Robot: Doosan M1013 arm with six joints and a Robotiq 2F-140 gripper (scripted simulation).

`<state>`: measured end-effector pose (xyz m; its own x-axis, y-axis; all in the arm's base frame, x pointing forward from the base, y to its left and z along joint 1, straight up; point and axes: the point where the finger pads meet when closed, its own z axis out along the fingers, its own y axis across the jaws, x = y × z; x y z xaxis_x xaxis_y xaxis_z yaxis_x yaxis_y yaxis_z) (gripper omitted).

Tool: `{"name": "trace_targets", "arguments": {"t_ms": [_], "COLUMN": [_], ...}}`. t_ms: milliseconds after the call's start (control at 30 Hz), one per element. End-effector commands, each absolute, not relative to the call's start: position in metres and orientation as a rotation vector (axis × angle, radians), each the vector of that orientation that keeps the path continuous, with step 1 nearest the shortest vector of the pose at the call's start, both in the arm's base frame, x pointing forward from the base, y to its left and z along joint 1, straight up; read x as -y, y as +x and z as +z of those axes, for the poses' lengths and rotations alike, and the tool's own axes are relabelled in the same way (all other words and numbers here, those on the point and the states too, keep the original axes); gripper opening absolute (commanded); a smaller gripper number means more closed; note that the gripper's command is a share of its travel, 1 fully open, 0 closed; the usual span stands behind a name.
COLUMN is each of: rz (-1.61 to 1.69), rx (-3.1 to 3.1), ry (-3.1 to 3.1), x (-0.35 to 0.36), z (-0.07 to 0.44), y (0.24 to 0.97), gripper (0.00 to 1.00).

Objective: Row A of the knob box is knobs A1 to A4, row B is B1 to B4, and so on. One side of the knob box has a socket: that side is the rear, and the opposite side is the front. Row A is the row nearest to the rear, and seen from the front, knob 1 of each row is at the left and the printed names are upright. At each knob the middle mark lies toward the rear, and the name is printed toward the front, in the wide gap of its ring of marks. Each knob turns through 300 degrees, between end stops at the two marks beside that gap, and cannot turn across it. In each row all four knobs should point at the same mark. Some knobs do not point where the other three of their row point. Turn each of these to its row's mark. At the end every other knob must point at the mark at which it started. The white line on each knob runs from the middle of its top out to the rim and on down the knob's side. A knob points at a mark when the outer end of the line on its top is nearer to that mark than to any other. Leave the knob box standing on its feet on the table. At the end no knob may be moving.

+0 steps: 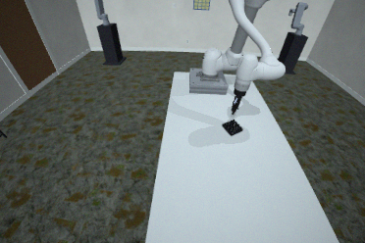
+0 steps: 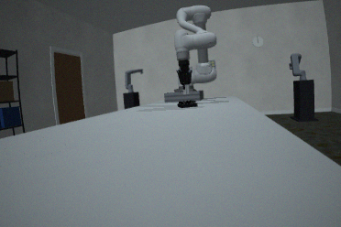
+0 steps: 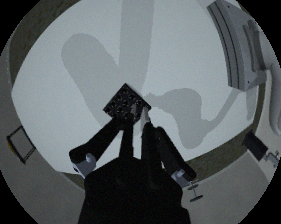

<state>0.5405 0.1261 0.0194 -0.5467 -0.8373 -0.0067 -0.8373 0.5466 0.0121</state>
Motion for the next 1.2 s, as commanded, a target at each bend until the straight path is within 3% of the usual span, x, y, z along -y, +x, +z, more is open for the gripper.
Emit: {"name": "trace_targets", "arguments": {"t_ms": [0, 367, 1167], "rz": [0.002, 0.0, 0.0], "rx": [-2.876, -3.057, -3.062], "ry": [-1.279, -0.75, -0.727], "x": [-0.1262, -0.1261, -0.1261], "z": [0.0213, 0.0256, 0.0257], "y": [0.5405, 0.5405, 0.5405], "gripper": [0.12, 0.12, 0.12]}}
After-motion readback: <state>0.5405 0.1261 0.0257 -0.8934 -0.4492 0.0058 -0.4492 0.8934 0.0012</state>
